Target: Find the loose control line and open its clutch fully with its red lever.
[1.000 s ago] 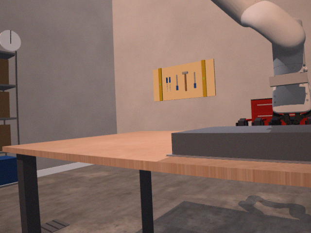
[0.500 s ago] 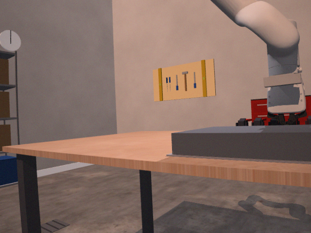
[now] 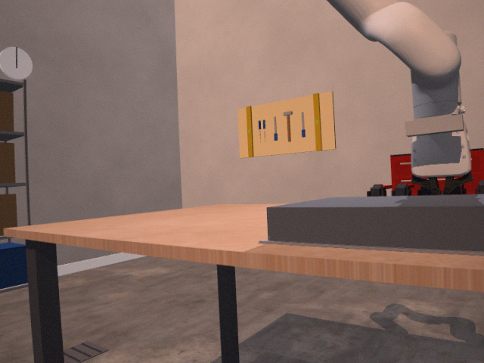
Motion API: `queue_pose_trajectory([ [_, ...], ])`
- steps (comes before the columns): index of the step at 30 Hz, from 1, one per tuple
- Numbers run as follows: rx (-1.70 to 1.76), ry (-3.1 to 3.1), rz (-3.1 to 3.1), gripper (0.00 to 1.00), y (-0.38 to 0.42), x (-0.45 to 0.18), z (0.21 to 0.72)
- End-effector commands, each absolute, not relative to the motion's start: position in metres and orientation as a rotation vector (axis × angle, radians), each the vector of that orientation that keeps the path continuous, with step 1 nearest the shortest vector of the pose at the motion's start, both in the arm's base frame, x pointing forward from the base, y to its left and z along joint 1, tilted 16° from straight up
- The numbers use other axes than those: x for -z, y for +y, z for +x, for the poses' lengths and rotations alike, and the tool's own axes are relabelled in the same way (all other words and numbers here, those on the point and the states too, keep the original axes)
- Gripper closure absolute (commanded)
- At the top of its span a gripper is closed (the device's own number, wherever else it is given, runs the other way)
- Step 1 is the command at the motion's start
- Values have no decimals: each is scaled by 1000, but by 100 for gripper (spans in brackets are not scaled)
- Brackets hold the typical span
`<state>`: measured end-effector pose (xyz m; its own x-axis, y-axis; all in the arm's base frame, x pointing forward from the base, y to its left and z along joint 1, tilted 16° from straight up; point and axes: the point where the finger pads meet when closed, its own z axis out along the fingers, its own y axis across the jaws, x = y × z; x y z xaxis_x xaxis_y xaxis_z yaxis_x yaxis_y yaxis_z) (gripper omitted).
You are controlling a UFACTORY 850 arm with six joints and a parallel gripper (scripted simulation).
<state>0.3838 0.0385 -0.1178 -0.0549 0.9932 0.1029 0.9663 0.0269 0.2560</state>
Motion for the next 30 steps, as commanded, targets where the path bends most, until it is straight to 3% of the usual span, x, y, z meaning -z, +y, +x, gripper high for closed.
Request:
queue_pose_trajectory([
  [1,-394,2174,2085,100,38,117,385],
  [30,-394,2174,2085,100,38,119,380],
])
